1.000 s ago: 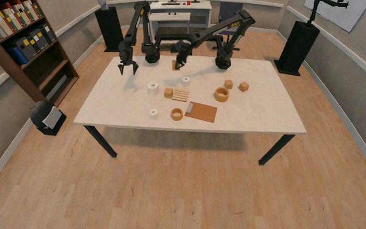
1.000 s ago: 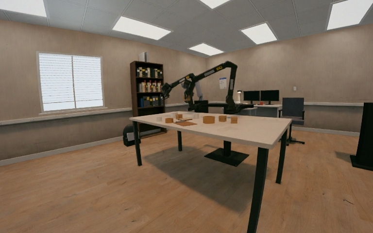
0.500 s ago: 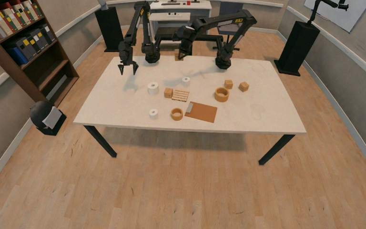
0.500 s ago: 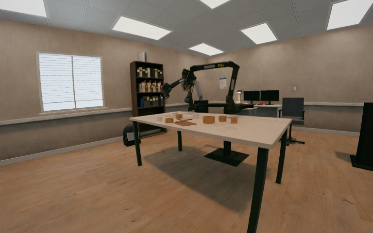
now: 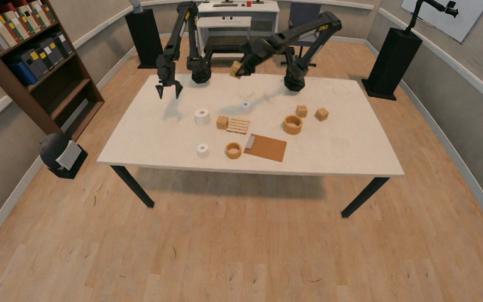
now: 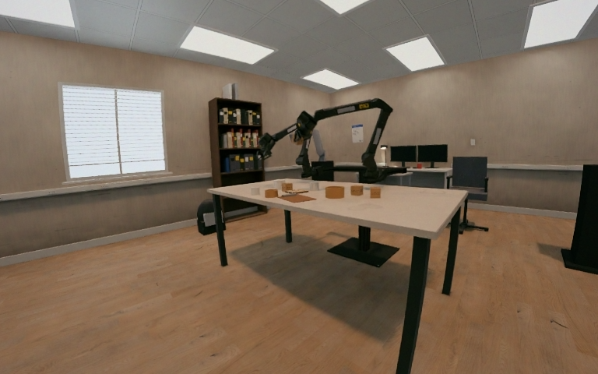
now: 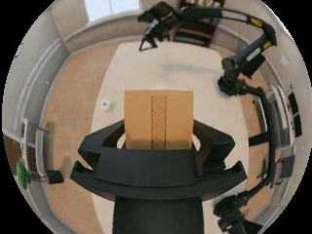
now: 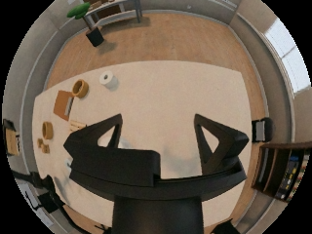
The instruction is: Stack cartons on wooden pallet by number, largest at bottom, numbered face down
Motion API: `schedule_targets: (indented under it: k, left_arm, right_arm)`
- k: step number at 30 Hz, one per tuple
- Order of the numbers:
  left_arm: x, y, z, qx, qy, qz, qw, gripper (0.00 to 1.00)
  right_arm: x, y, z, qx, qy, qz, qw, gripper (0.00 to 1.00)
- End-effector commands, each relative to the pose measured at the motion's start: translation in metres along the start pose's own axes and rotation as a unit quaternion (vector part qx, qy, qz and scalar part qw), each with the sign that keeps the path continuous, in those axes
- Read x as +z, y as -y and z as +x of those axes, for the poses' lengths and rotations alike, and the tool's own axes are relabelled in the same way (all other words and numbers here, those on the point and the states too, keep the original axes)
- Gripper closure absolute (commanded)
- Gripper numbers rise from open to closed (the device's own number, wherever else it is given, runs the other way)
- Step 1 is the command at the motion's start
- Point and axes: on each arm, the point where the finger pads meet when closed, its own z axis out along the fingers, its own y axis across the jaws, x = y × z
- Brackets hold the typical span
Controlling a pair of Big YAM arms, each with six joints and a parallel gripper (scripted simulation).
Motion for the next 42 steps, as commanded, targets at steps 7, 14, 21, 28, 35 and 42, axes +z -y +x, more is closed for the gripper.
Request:
schedule_targets:
  k: [7,14,21,28,35,42]
  left_arm:
    - [0.015,-0.013,0.01,-0.02,0.193,0.014,0.981,0.45]
    - [0.013,-0.008,0.01,-0.013,0.306,0.043,0.951,0.45]
    - [0.013,-0.004,0.01,-0.001,0.345,0.053,0.937,0.45]
    - [0.003,-0.003,-0.004,0.035,0.374,0.05,0.925,0.45]
    - [-0.011,-0.009,-0.02,0.044,0.381,0.042,0.922,0.45]
    - [-0.004,-0.01,-0.016,0.039,0.377,0.046,0.924,0.45]
  right_arm:
    - [-0.007,0.0,-0.023,-0.009,0.019,-0.001,1.0,0.0]
    - [-0.007,0.0,-0.023,-0.009,0.019,-0.001,1.0,0.0]
    - [-0.007,0.0,-0.023,-0.009,0.019,-0.001,1.0,0.0]
    - [-0.007,0.0,-0.023,-0.009,0.019,-0.001,1.0,0.0]
    - [-0.007,-0.005,-0.02,-0.005,0.012,-0.007,1.0,0.0]
    - [-0.024,-0.037,-0.021,0.115,0.015,-0.08,0.99,0.0]
